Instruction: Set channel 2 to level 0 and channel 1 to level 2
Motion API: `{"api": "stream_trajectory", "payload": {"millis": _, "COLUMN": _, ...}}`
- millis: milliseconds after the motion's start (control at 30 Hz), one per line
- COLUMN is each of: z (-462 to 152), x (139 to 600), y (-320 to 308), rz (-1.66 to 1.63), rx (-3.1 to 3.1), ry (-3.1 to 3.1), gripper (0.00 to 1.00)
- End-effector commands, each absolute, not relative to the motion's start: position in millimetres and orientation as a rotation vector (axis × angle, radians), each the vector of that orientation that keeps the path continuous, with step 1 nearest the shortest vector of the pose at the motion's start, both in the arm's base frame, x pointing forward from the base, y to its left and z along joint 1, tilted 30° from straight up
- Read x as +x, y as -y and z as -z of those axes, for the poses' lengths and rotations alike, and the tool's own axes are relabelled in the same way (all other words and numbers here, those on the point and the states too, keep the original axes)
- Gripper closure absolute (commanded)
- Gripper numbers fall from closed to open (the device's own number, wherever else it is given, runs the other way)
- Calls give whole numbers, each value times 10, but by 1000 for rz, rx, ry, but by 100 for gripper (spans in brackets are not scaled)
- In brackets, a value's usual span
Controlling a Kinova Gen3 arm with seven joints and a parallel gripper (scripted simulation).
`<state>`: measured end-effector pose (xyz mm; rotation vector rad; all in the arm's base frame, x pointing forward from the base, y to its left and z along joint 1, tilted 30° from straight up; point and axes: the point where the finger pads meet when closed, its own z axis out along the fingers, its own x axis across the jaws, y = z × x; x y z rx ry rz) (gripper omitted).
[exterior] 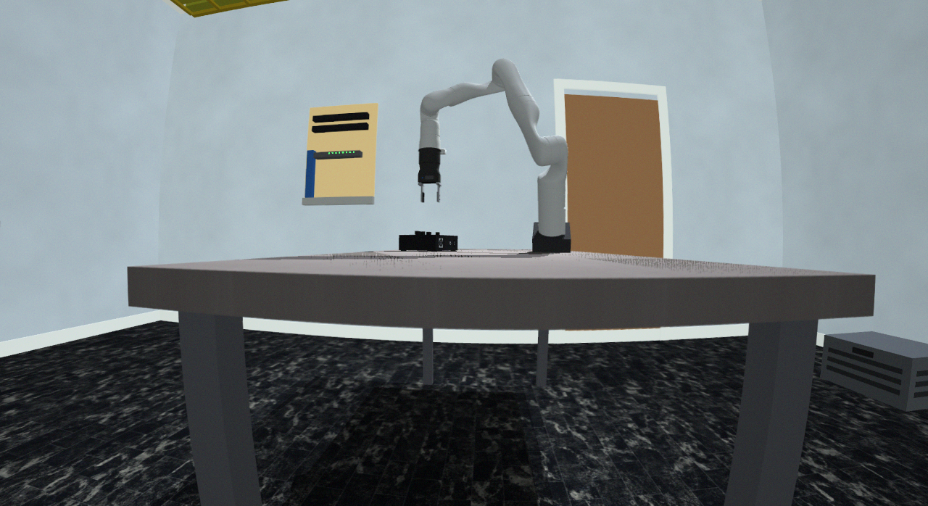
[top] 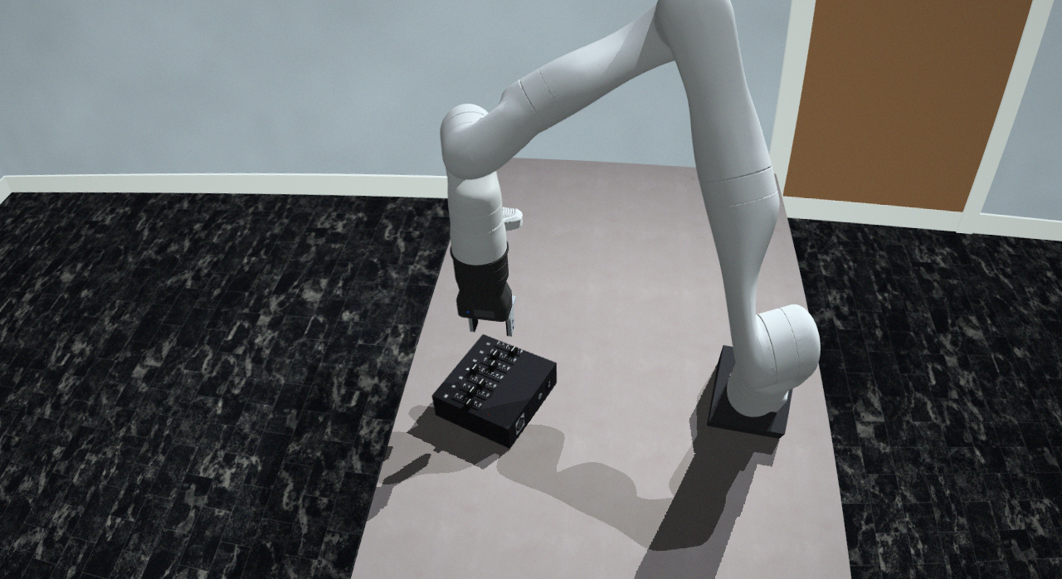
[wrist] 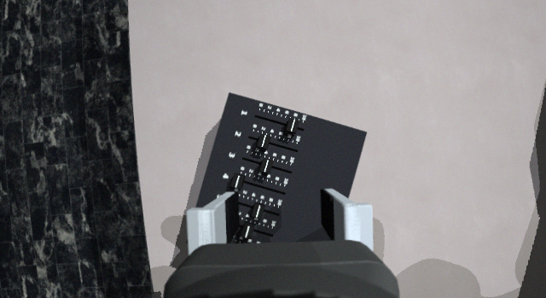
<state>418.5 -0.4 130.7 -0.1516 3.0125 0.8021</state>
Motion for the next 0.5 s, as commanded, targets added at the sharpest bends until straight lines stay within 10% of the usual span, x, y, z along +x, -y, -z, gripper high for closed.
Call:
{"api": "stream_trajectory", "payload": {"millis": 0, "z": -1287, "x": 4176, "y": 2, "rz": -804, "rx": -103, "ry": -3025, "gripper": 0}}
{"api": "stream_trajectory", "payload": {"millis": 467, "z": -1070, "x": 4058, "y": -20, "rz": -835, "rx": 457, "ry": -3105, "gripper": 0}}
